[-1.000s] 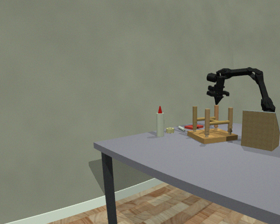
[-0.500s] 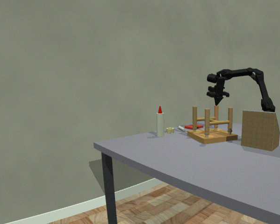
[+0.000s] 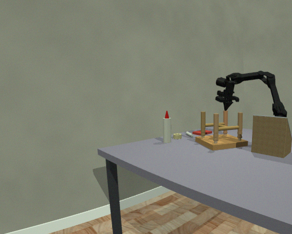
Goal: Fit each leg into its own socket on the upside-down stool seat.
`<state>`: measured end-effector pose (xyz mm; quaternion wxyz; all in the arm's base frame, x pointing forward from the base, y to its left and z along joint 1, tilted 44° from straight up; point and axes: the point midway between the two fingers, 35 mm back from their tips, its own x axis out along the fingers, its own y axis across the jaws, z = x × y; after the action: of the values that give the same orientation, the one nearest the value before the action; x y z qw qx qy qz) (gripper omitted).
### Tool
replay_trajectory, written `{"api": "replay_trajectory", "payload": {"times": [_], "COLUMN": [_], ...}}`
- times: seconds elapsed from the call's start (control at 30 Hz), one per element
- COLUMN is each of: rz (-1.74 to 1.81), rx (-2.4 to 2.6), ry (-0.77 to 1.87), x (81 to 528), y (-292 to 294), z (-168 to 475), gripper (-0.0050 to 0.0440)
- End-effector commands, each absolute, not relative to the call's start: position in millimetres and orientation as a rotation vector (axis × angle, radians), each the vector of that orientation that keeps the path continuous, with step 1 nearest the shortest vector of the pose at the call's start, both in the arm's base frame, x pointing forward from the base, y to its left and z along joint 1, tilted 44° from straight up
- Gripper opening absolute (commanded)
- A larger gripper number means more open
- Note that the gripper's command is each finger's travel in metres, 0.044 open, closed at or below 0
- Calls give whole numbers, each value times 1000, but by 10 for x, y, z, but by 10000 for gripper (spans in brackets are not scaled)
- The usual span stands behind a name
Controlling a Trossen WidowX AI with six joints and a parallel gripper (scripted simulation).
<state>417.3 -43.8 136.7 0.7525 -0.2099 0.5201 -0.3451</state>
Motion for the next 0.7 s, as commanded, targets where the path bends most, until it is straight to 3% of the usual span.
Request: {"api": "replay_trajectory", "payload": {"times": [0.0,0.67], "rz": [-753,-752], "rx": [-455,-456], "ry": [1161,1142], "x": [4140,4182], "y": [-455,-262], "z": [1328,1543], "gripper": [0,0]}}
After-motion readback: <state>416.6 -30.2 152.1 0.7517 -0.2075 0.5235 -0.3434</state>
